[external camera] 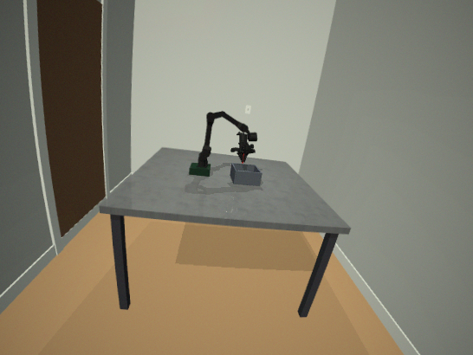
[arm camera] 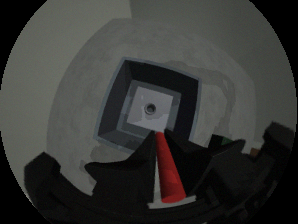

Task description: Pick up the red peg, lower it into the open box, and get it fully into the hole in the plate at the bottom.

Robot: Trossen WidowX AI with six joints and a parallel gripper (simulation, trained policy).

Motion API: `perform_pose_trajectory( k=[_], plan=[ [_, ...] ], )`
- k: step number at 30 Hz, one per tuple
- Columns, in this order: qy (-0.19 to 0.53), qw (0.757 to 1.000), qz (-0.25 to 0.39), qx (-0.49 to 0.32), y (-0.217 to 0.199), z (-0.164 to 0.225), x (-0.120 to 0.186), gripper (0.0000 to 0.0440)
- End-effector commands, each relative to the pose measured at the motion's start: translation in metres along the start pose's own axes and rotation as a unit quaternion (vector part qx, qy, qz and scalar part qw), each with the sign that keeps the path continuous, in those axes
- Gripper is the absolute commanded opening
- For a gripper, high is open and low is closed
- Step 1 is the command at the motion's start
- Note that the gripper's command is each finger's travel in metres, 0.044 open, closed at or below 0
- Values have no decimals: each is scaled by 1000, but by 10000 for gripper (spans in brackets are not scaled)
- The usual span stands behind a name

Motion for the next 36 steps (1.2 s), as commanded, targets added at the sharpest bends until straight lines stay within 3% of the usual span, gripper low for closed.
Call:
perform_pose_trajectory(
  k=[1,18,24,27,36],
  plan=[
    [2,1000,-8,0,-1,-16,-9,0],
    [45,996,-36,62,-5,-42,-64,16],
    [70,993,-42,82,-5,-40,-81,150],
    [74,992,-47,89,-4,-47,-85,190],
    [78,990,-79,89,9,-77,-75,423]
  ],
)
Point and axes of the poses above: the point midway between the two fingers, 35 mm back from their tips, its own x axis back along the fingers, its own y axis across the jaws, z = x × y, the point moved 6 cm from there along x, back along the fingers, and after that the axes turned 13 degrees about x, right-handed, at the moved point
